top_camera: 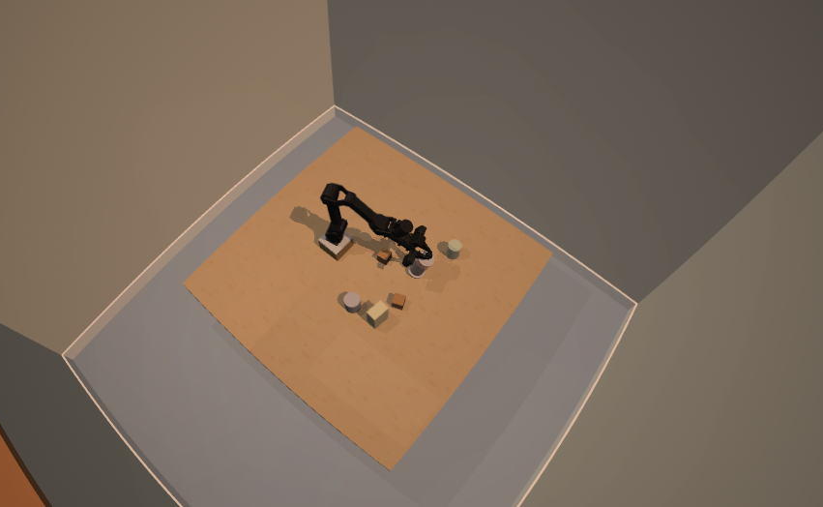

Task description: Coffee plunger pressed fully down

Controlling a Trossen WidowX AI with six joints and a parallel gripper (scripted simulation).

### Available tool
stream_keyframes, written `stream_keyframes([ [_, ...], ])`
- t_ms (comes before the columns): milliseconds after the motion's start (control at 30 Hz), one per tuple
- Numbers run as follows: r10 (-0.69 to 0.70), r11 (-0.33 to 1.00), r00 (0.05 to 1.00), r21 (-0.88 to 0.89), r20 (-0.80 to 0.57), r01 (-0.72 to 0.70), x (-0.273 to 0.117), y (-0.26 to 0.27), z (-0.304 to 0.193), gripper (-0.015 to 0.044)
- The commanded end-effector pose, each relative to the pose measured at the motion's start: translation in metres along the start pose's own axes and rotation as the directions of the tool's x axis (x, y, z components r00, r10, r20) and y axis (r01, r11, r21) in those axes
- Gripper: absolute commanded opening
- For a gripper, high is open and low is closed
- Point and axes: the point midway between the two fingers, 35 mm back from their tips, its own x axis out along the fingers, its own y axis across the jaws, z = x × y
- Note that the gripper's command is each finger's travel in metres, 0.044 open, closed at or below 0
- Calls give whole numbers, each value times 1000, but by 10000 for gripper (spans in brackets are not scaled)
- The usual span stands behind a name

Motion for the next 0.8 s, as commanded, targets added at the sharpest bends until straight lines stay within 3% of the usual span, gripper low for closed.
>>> stream_keyframes([
  [0,1,1000,1000,-7,-22,-2,3,0,-6,122],
  [767,1,1000,1000,-7,-21,-2,7,0,-3,122],
])
